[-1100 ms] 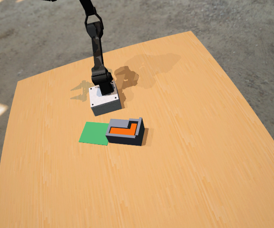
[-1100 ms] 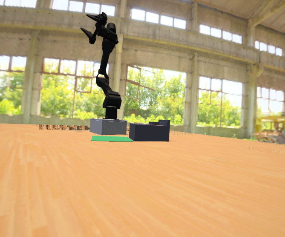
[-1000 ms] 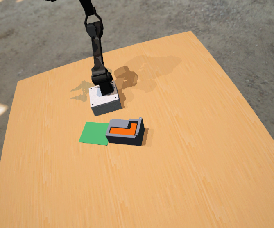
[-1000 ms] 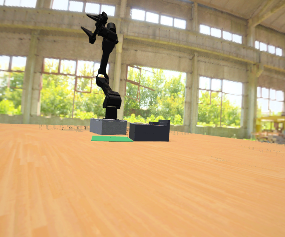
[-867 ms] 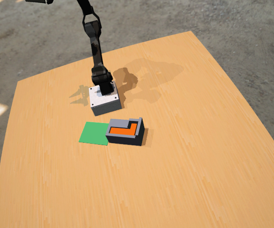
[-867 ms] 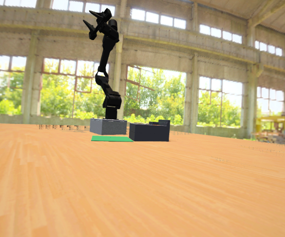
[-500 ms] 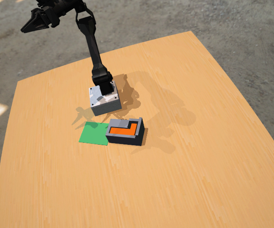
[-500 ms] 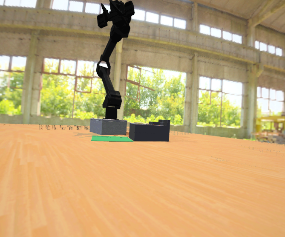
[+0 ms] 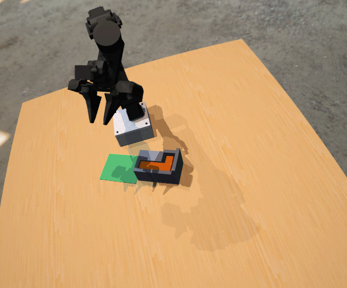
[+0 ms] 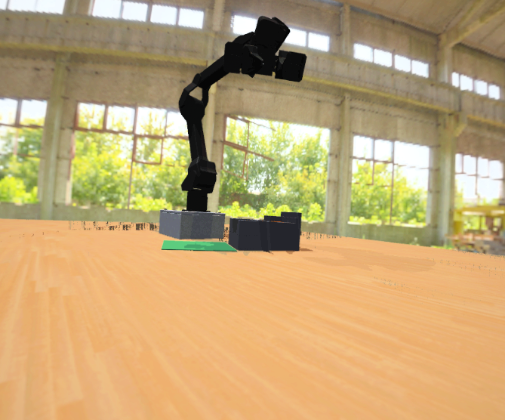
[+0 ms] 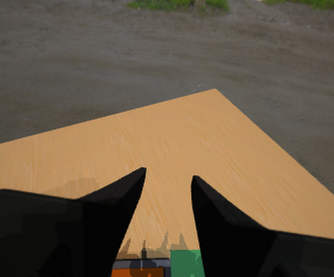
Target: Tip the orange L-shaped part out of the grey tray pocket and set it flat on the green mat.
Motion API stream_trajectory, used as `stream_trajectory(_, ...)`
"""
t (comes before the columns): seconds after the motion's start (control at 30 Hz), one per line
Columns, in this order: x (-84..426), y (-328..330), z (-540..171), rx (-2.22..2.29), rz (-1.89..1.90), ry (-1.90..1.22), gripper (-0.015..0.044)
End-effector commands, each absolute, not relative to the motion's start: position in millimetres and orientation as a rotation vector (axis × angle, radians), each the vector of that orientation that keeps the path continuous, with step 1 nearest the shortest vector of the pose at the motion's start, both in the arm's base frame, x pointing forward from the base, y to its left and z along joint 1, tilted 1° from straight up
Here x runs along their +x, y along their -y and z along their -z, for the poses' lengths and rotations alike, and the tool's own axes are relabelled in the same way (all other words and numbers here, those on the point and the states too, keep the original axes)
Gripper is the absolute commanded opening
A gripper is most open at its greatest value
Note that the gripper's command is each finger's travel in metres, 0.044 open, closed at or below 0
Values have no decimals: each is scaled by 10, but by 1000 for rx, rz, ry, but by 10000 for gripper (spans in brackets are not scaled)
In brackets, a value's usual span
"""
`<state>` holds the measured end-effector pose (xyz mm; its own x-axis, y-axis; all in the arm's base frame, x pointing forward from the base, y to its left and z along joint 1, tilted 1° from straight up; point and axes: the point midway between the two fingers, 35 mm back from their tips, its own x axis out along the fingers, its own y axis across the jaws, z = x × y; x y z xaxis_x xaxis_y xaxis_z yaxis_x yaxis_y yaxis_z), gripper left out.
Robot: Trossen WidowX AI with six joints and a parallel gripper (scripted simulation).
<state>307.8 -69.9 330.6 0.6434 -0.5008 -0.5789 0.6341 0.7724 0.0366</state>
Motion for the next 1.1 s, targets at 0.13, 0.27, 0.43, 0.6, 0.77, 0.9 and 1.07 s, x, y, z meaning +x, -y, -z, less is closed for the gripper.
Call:
stream_trajectory(0.13,3307,-39,-2028,327,467,-1066,180)
stream_trajectory(0.27,3160,-435,-1420,390,425,-1344,180)
stream_trajectory(0.43,2998,-655,-1103,428,424,-1514,180)
stream_trajectory(0.6,2998,-655,-1103,428,424,-1514,180)
stream_trajectory(0.77,3027,-660,-768,428,424,-1514,180)
stream_trajectory(0.9,3009,-654,-383,428,424,-1514,180)
stream_trajectory(1.07,3006,-654,-361,428,424,-1514,180)
